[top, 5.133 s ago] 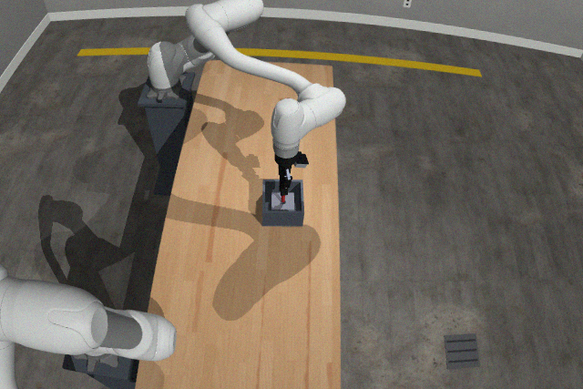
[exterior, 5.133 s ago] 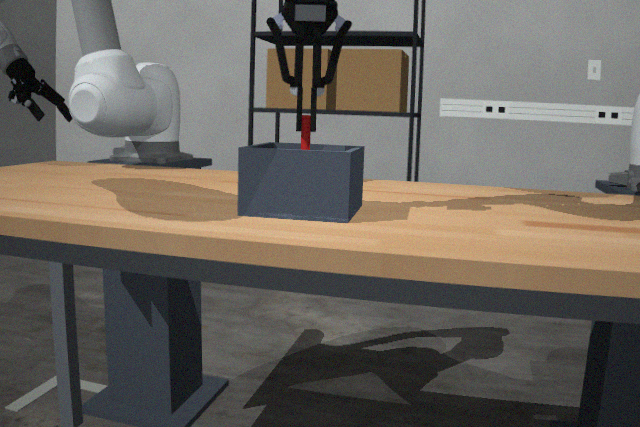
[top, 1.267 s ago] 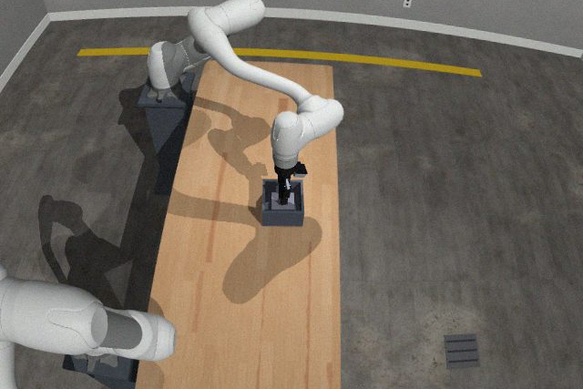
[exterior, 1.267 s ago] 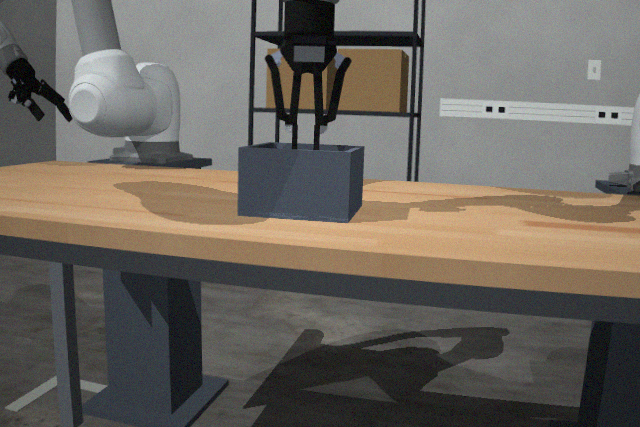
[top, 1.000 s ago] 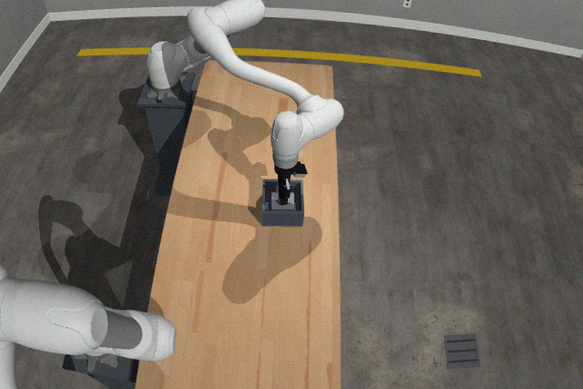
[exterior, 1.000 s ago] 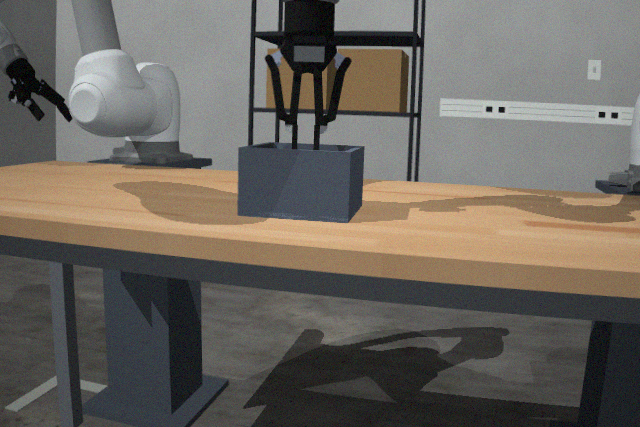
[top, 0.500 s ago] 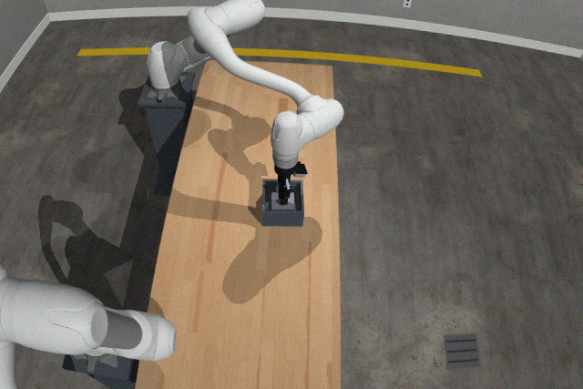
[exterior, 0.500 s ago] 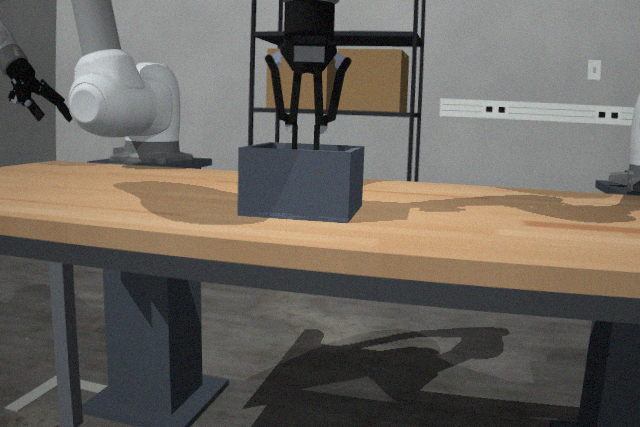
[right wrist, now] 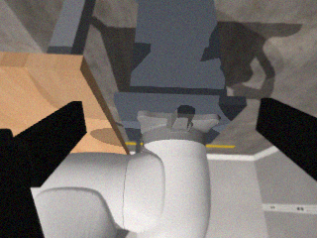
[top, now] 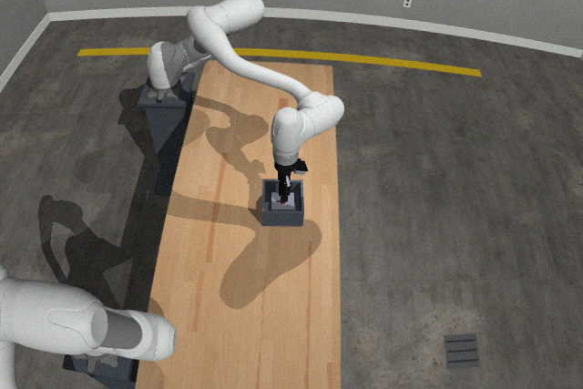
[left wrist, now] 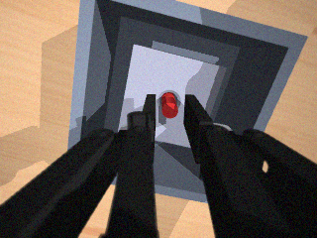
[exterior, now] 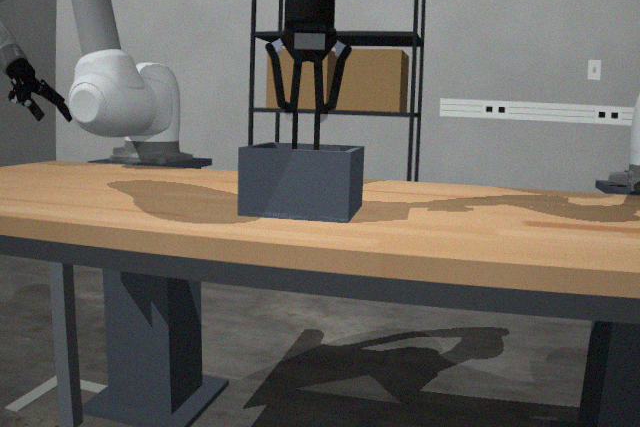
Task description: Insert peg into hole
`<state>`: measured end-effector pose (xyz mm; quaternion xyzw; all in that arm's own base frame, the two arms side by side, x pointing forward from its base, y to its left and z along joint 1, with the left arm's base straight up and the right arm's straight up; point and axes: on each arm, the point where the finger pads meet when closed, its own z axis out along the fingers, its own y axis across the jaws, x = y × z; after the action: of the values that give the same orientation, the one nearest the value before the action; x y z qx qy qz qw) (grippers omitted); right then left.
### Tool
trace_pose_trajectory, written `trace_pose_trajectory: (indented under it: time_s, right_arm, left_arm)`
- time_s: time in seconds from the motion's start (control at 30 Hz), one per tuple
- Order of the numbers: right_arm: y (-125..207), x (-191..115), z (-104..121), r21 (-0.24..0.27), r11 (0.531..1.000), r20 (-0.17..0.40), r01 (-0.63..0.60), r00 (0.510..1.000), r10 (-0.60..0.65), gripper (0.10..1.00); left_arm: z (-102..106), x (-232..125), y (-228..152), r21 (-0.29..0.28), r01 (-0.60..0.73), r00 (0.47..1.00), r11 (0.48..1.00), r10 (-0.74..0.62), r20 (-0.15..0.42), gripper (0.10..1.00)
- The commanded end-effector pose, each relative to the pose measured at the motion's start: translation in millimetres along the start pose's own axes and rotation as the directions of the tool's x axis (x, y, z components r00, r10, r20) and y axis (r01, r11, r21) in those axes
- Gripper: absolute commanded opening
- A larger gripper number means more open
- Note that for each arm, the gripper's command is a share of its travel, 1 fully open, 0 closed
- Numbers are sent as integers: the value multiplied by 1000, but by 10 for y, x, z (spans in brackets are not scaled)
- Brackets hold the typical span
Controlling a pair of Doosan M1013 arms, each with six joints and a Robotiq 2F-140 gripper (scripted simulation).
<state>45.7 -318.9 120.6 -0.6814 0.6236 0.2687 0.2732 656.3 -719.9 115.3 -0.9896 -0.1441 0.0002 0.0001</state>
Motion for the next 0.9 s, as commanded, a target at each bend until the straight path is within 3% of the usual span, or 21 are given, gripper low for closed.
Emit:
trace_pose_trajectory:
  time_s: [0.0, 0.33, 0.87]
  right_arm:
    - [-1, 0, -5, 0, 1000, -1, 0, 1000, 0, 1000]
    - [-1, 0, -5, 0, 1000, -1, 0, 1000, 0, 1000]
    - [-1, 0, -5, 0, 1000, -1, 0, 1000, 0, 1000]
  left_arm:
    - [-201, 2, 3, -1, 0, 1000, 1000, 0, -1, 249]
    - [-805, 2, 2, -1, 0, 1000, 1000, 0, -1, 249]
    - [-926, 2, 2, -1, 0, 1000, 1000, 0, -1, 249]
